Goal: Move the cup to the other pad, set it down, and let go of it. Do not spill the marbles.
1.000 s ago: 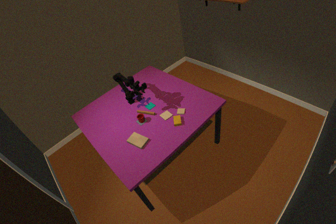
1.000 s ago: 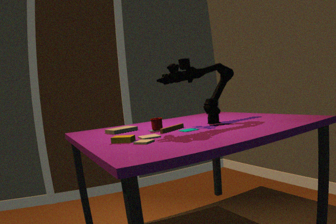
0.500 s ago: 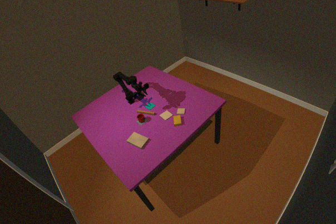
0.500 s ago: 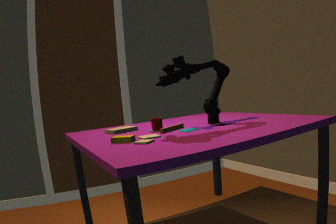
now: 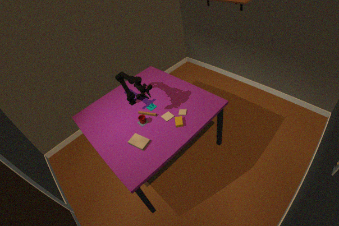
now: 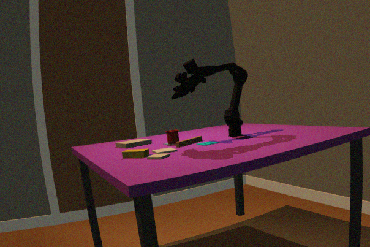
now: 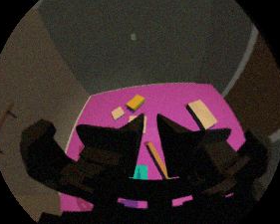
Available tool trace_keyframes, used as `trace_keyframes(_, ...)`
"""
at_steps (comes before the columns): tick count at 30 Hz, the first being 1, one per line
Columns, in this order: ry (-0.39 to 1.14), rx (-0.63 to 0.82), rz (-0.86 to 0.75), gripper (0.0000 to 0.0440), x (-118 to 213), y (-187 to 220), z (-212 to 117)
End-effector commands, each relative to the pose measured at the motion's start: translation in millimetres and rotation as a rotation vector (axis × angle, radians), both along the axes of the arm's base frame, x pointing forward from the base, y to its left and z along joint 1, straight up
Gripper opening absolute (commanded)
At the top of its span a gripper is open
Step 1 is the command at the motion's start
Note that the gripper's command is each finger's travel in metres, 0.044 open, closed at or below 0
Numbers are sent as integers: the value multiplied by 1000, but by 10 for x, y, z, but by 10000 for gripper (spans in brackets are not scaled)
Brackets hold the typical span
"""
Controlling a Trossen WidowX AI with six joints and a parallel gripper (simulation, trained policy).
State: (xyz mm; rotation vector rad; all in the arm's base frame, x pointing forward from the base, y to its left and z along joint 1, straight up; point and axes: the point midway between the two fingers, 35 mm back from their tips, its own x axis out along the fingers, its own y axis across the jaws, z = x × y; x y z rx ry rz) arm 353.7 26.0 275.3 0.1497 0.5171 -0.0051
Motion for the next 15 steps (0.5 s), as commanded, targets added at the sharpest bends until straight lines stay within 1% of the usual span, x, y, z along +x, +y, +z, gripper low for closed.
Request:
trace_keyframes(1, 48, 11, -12, 94, 22, 13, -26)
trace_keyframes(15, 278, 16, -32, 109, 71, 54, -230)
